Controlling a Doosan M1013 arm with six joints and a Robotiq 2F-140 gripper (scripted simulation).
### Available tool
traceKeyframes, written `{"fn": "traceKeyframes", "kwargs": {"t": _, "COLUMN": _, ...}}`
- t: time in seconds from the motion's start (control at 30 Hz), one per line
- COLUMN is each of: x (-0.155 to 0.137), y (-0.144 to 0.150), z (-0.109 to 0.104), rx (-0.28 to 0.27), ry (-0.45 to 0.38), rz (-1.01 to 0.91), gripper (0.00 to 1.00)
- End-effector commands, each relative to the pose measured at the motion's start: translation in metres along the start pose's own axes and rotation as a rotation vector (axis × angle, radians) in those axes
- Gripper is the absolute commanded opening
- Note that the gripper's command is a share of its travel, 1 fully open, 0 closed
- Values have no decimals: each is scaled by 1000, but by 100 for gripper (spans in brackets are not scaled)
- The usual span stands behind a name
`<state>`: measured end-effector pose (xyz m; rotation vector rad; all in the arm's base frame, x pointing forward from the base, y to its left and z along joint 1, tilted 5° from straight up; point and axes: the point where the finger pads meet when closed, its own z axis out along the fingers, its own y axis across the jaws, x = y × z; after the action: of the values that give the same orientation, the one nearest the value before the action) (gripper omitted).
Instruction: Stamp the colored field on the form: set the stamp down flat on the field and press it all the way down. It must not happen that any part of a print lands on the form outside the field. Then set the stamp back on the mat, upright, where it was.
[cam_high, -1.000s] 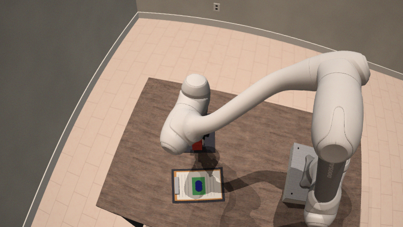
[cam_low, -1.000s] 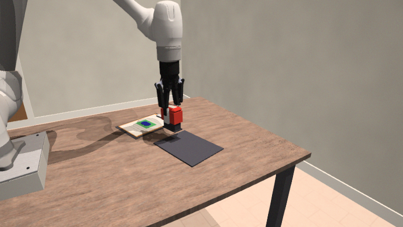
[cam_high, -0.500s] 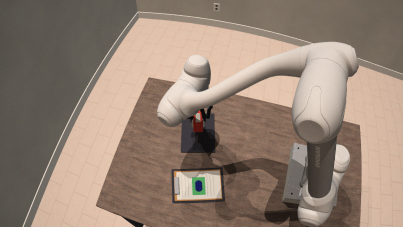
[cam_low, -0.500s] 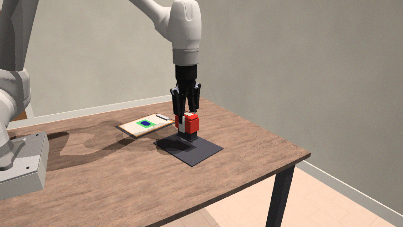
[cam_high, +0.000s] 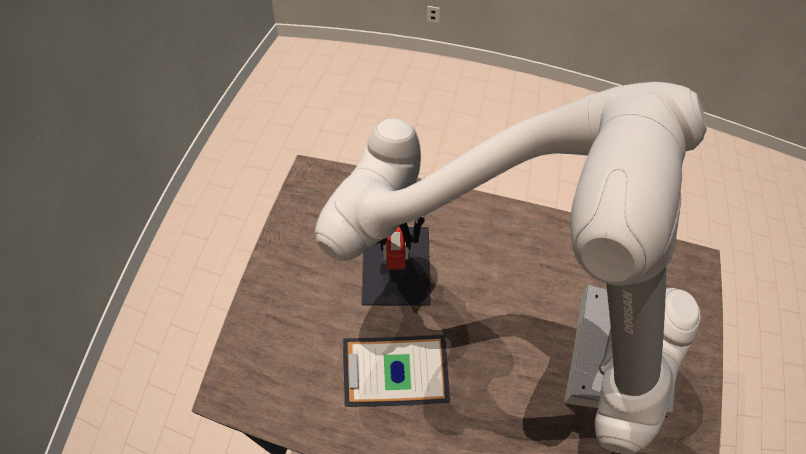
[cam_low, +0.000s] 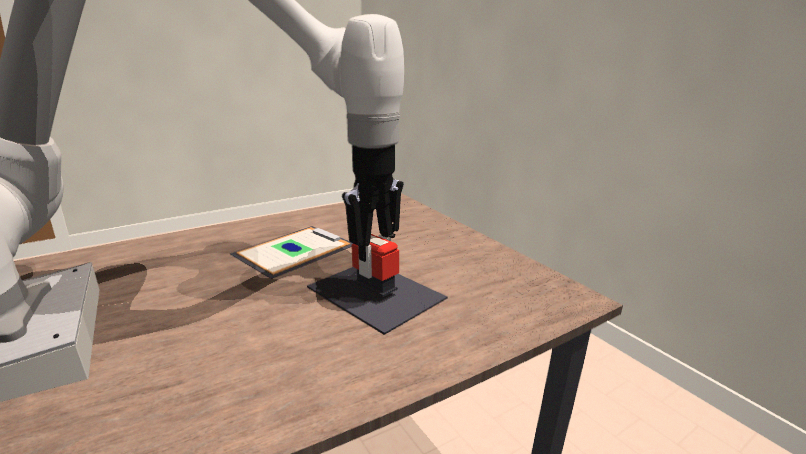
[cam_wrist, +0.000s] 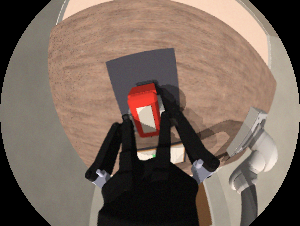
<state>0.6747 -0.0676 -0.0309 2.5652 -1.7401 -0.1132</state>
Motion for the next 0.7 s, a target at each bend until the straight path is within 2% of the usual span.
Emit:
{"fn": "traceKeyframes", "kwargs": {"t": 0.0, "x": 0, "y": 0, "z": 4, "rx": 0, "ry": 0, "rz": 0, "gripper": 16}}
{"fn": "traceKeyframes", "kwargs": {"t": 0.23, "x": 0, "y": 0, "z": 11, "rx": 0, "ry": 0, "rz": 0, "gripper": 16}}
{"fn": "traceKeyframes", "kwargs": {"t": 0.67, "x": 0, "y": 0, "z": 12, "rx": 0, "ry": 0, "rz": 0, "gripper": 16}}
